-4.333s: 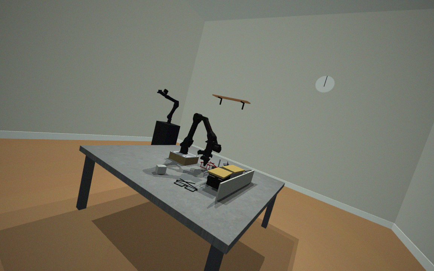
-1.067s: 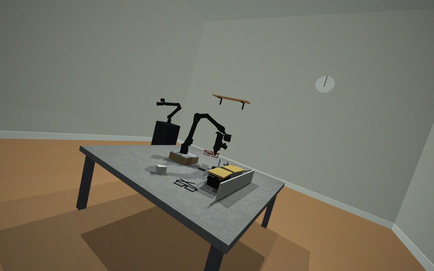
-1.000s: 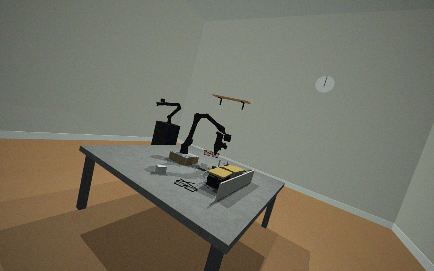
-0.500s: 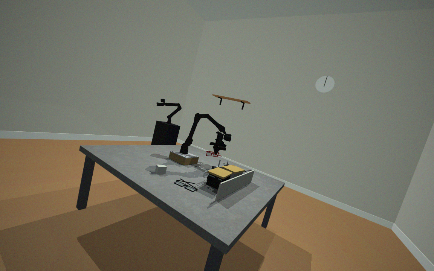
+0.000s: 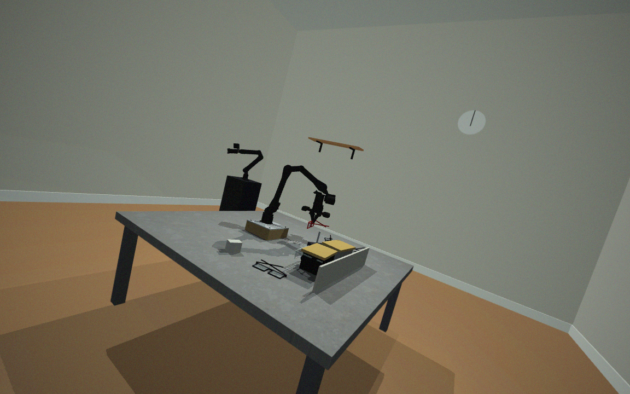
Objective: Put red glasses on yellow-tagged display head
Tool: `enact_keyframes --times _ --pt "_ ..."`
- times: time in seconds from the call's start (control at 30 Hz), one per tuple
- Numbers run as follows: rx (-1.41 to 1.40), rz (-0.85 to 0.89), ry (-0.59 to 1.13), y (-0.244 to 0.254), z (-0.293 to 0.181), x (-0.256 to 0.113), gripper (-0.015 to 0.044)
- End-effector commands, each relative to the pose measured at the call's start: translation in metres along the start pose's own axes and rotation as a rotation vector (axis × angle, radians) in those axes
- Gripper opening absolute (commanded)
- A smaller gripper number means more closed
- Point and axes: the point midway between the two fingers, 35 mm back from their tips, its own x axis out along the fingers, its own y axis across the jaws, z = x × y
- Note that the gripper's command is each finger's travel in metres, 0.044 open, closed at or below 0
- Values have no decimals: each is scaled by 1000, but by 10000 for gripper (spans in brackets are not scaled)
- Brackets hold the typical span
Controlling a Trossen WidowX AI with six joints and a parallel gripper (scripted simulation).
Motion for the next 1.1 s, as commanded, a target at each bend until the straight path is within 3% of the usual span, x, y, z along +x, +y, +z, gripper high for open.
enact_keyframes --times 0.0,0.4,0.9,1.07 --pt "-141 6 -4 3 7 1 0" --pt "-611 5 -9 13 29 0 0" --pt "-618 6 -9 13 29 57 0" --pt "-618 6 -9 14 29 61 0"
